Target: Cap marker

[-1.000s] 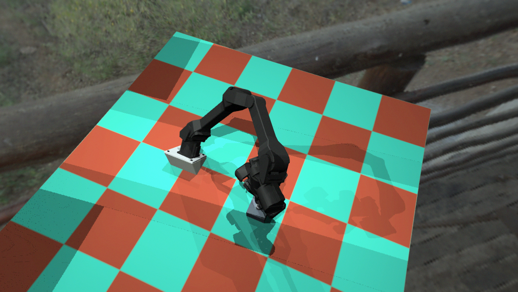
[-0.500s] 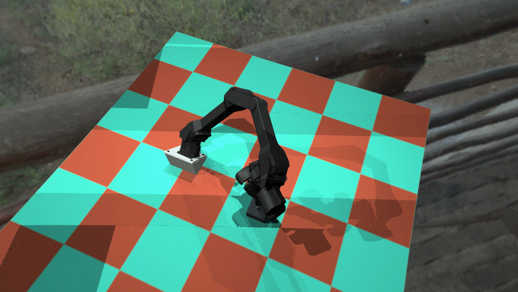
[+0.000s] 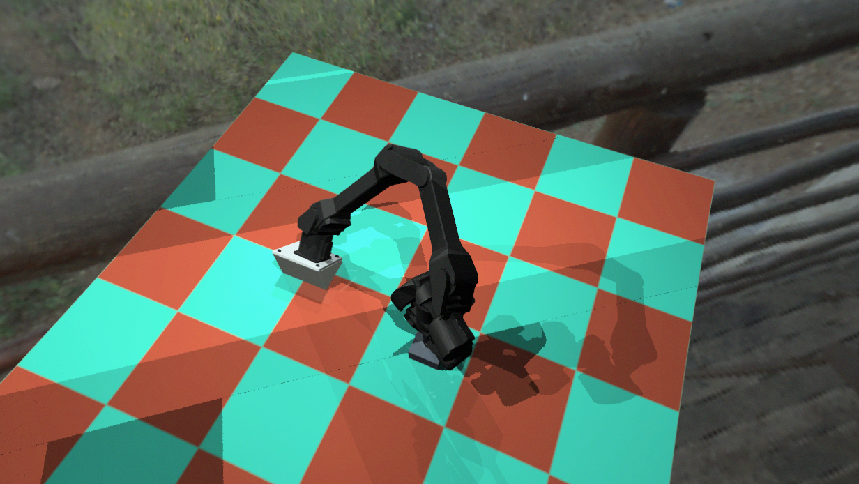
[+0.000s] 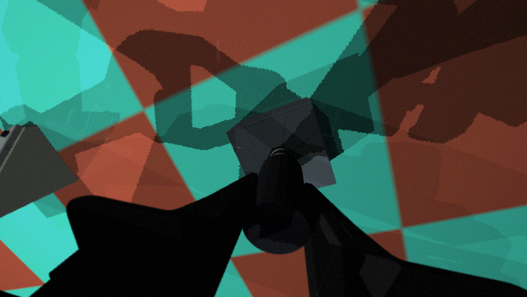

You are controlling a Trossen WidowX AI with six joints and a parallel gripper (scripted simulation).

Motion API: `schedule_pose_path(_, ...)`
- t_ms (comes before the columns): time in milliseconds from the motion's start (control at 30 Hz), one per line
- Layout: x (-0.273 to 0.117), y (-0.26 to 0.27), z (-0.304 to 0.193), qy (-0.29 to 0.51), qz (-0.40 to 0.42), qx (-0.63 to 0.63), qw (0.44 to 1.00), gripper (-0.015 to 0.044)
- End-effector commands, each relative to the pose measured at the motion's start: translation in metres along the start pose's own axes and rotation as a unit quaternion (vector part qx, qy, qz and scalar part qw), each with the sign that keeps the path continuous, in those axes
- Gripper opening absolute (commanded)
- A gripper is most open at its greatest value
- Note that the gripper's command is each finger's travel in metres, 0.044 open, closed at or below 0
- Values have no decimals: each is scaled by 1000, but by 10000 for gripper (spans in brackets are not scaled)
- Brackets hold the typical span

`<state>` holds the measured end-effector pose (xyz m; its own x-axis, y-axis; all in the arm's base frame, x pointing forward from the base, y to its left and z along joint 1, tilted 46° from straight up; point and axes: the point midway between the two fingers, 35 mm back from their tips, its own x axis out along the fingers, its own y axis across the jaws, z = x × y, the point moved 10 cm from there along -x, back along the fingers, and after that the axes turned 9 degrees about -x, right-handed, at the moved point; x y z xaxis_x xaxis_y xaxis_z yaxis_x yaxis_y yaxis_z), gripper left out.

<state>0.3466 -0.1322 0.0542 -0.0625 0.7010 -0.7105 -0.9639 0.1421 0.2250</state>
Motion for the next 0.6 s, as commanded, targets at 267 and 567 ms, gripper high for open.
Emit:
schedule_pose_path(267, 7, 1, 0, 0, 1, 0, 1000, 79)
schedule_pose_path(567, 7, 1, 0, 0, 1, 0, 1000, 315)
